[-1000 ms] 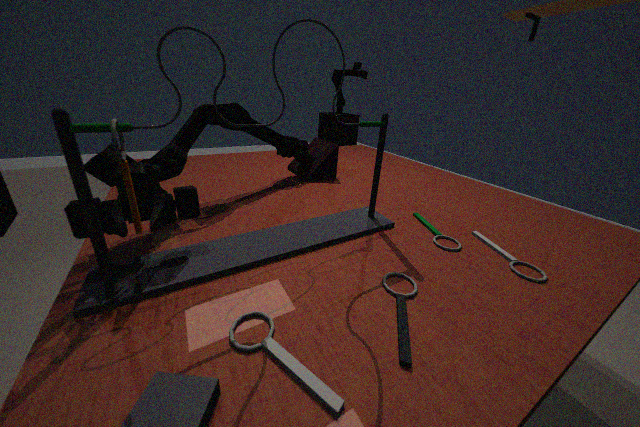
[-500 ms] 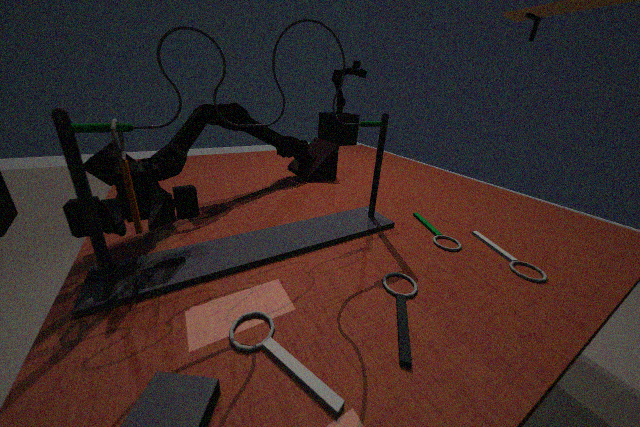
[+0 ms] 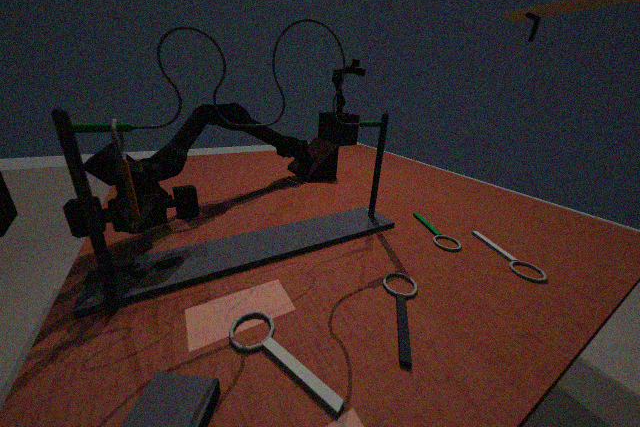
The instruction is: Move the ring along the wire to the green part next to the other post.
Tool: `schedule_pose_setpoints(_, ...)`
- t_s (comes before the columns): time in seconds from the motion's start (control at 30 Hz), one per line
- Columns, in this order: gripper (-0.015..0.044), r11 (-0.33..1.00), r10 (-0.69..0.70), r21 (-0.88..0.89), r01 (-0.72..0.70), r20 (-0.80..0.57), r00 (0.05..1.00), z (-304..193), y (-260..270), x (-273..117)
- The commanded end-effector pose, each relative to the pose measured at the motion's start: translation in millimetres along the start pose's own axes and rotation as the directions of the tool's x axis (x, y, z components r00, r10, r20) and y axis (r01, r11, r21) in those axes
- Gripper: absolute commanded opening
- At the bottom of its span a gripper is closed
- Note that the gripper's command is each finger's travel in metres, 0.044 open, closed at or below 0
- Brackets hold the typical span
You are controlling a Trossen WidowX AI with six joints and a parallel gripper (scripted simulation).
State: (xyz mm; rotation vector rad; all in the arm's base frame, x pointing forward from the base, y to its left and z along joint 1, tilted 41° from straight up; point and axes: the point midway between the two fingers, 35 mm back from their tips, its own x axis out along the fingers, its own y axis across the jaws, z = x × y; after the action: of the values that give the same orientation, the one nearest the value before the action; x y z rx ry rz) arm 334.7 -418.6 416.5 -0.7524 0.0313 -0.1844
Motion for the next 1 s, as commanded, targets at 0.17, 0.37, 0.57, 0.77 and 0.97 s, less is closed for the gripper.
schedule_pose_setpoints(0.17,-0.015,1.0,0.0,0.0,0.0,0.0,1.0,0.2,0.0,0.0)
schedule_pose_setpoints(0.37,-0.015,1.0,-0.003,-0.002,0.003,0.001,1.0,11.5,0.6,0.2)
schedule_pose_setpoints(0.57,-0.015,1.0,-0.005,-0.004,0.005,0.002,1.0,19.0,1.1,0.2)
schedule_pose_setpoints(0.77,-0.015,1.0,-0.005,-0.004,0.005,0.002,1.0,19.0,1.1,0.2)
schedule_pose_setpoints(0.97,-0.015,1.0,-0.005,-0.004,0.005,0.002,1.0,19.0,1.1,0.2)
